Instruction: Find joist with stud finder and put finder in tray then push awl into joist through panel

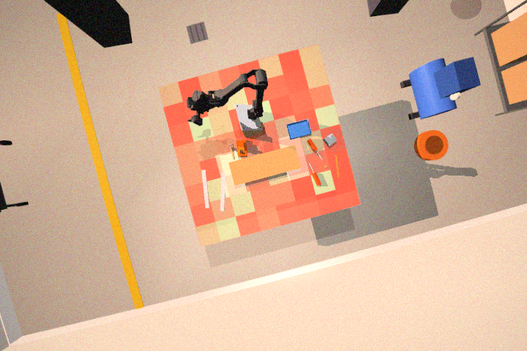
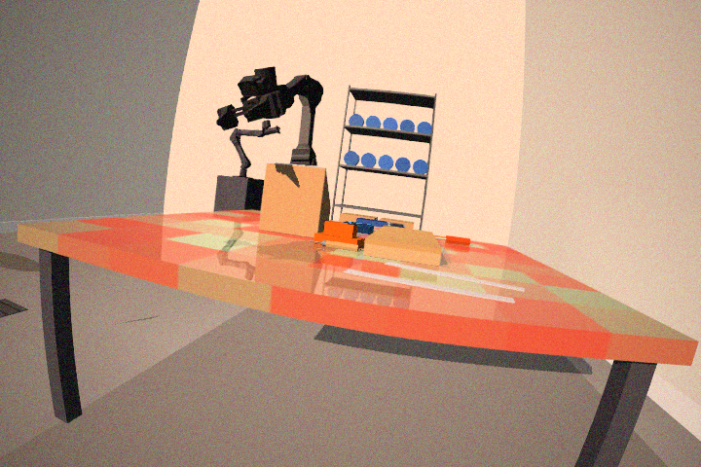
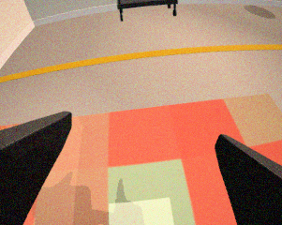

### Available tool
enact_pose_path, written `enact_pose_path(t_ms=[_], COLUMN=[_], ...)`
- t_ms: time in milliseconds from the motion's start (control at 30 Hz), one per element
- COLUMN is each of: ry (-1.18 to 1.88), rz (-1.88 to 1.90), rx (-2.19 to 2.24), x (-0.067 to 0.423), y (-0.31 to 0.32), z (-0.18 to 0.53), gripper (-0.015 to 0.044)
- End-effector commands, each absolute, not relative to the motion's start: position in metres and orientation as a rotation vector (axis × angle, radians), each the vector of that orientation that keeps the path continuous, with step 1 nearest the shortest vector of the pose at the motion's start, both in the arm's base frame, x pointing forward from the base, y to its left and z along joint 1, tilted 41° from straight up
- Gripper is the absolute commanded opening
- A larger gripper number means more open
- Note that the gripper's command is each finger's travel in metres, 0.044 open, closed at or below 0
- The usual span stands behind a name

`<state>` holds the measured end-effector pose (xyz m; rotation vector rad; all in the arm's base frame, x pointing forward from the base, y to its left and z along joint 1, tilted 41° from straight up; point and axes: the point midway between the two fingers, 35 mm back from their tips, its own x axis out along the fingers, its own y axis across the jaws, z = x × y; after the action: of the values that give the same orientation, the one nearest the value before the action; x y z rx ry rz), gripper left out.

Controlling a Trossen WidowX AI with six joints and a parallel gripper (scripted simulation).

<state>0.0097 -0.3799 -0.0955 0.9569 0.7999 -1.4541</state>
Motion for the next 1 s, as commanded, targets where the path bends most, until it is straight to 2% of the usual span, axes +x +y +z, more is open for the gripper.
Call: enact_pose_path(t_ms=[0, 200, 400, 700, 967], ry=[0.947, 1.110, 1.274, 1.348, 1.345], rz=[-1.237, -0.897, -0.376, 0.411, 0.467], rx=[0.955, 0.884, 0.763, 0.596, 0.586], x=[0.059, 0.111, 0.170, 0.206, 0.207], y=[-0.344, -0.300, -0.217, -0.077, -0.066], z=[-0.115, -0.125, -0.131, -0.113, -0.111], gripper=[0.0440, 0.0440, 0.0440, 0.0440, 0.0440])
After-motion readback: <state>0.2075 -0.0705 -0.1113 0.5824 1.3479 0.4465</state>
